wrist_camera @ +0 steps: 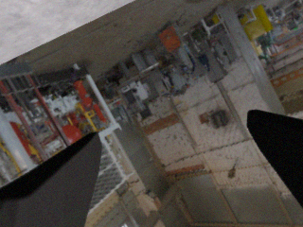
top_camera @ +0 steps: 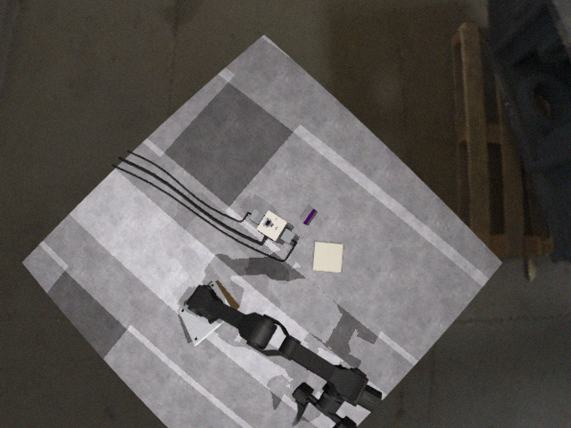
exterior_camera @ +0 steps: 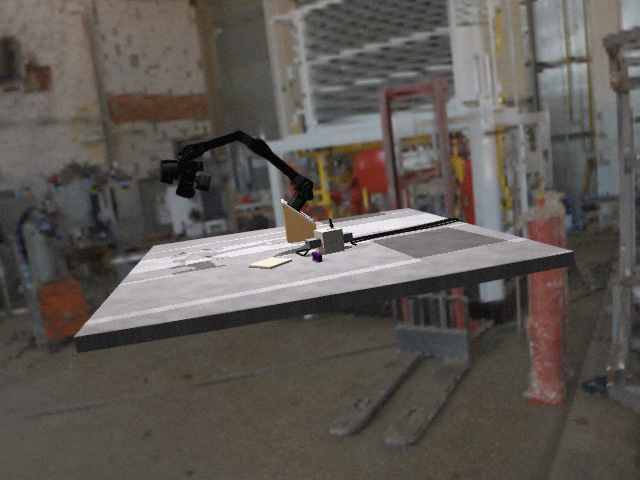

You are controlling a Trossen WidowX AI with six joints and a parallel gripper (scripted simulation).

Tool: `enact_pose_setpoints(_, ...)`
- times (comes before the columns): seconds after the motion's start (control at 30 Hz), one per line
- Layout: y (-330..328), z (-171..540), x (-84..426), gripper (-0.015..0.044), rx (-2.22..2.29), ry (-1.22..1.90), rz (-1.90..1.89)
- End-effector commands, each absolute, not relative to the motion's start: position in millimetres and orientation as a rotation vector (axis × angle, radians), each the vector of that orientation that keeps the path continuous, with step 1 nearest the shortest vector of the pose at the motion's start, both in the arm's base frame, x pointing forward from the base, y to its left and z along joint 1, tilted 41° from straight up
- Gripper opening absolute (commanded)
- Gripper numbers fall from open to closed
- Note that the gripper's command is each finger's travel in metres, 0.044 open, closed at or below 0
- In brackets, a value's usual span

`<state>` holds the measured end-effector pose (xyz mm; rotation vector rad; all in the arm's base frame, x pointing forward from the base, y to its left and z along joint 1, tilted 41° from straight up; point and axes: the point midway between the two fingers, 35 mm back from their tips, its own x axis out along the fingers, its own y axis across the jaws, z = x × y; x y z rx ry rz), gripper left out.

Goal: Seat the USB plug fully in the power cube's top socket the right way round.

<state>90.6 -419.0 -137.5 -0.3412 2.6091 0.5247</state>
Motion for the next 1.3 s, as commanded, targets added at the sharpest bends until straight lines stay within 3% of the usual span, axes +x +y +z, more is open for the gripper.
enact_pose_setpoints(0.0, -418, -136, 94, 0.0426, -0.345, 2.599, 0.531)
enact_pose_setpoints(0.4, -300, -72, 256, 0.044, -0.591, 2.0, 0.886)
enact_pose_setpoints(0.67, -179, -21, 323, 0.044, -0.756, 1.542, 1.154)
enact_pose_setpoints(0.93, -45, 37, 343, 0.044, -0.883, 1.037, 1.412)
enact_pose_setpoints(1.27, 93, 107, 305, 0.044, -0.944, 0.401, 1.668)
